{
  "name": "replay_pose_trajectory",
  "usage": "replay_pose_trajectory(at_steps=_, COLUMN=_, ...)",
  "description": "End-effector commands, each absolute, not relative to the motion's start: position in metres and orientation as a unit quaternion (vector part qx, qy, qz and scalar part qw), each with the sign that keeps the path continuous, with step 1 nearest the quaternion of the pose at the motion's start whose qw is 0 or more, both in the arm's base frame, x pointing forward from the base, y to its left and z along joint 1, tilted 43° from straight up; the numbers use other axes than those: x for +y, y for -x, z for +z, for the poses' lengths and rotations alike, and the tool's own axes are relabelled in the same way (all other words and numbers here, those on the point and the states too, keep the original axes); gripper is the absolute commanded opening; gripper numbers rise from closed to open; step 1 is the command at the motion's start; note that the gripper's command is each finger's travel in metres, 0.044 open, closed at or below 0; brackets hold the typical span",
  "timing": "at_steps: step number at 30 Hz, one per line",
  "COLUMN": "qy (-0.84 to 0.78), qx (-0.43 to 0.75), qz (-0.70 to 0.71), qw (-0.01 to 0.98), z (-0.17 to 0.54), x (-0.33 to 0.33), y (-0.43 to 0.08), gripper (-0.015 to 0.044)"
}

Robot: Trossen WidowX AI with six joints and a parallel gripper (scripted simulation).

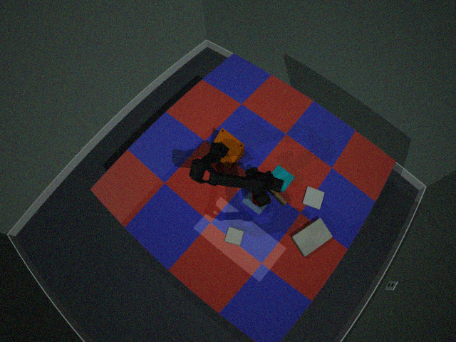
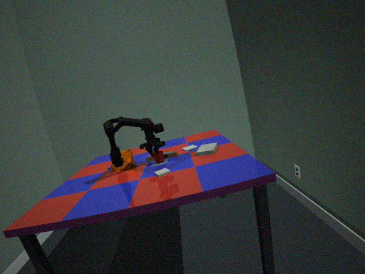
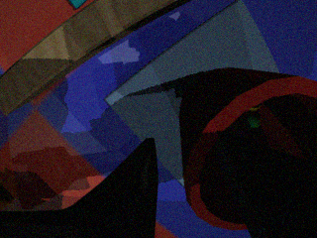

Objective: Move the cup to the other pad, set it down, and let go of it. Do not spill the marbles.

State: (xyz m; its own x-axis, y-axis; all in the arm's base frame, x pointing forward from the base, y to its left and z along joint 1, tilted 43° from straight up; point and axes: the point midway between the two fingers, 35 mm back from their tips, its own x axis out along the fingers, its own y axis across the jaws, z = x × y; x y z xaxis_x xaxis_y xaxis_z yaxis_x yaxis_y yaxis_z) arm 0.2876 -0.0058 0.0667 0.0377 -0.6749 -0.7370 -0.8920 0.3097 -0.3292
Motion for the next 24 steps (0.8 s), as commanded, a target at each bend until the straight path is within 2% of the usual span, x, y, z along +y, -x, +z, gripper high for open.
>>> replay_pose_trajectory(at_steps=1, qy=0.577, qx=0.681, qz=0.124, qw=0.434, z=0.0627, x=-0.0105, y=-0.2875, gripper=0.0148)
replay_pose_trajectory(at_steps=4, qy=0.577, qx=0.681, qz=0.124, qw=0.434, z=0.062, x=-0.0113, y=-0.2874, gripper=0.0148)
replay_pose_trajectory(at_steps=6, qy=0.574, qx=0.683, qz=0.125, qw=0.434, z=0.063, x=-0.0098, y=-0.2871, gripper=0.0095)
replay_pose_trajectory(at_steps=20, qy=0.574, qx=0.683, qz=0.125, qw=0.434, z=0.063, x=-0.0098, y=-0.2871, gripper=0.0002)
replay_pose_trajectory(at_steps=24, qy=0.574, qx=0.683, qz=0.125, qw=0.434, z=0.0634, x=-0.0094, y=-0.2871, gripper=0.0)
